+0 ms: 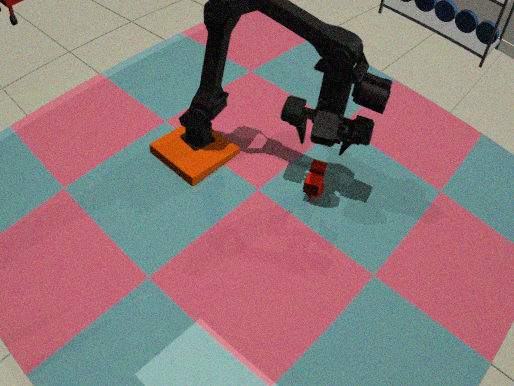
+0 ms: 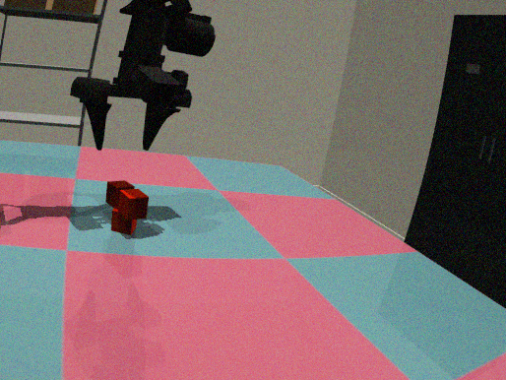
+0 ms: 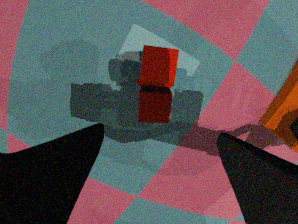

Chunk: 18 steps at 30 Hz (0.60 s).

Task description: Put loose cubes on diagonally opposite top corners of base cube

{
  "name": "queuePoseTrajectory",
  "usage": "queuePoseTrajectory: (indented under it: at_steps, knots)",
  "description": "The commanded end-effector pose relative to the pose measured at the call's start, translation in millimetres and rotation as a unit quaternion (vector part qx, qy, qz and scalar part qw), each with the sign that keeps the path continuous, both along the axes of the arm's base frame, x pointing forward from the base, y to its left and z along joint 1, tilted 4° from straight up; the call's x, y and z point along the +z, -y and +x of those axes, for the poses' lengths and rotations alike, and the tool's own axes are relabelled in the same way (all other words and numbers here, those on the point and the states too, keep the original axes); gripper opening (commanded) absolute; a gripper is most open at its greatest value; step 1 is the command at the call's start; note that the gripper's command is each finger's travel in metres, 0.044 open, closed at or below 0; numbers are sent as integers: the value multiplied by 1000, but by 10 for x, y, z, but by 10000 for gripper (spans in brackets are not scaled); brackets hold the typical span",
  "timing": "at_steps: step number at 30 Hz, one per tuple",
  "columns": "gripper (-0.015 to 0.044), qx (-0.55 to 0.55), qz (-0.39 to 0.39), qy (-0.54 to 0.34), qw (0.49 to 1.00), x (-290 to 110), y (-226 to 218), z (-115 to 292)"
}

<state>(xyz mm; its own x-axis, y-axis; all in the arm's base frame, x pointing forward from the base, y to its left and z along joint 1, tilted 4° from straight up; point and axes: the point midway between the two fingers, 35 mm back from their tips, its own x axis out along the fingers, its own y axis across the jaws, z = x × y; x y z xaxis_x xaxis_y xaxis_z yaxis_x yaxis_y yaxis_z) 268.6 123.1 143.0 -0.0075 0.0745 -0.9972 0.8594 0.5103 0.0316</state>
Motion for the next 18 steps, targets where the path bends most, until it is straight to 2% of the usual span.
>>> queuePoseTrajectory:
  at_steps: [1,10,18]
  knots:
    - [400,1,2,4,1000,57,-4,17]
    - [400,-1,0,1,1000,50,-21,-4]
    - [400,0,4,-1,1000,156,-902,-472]
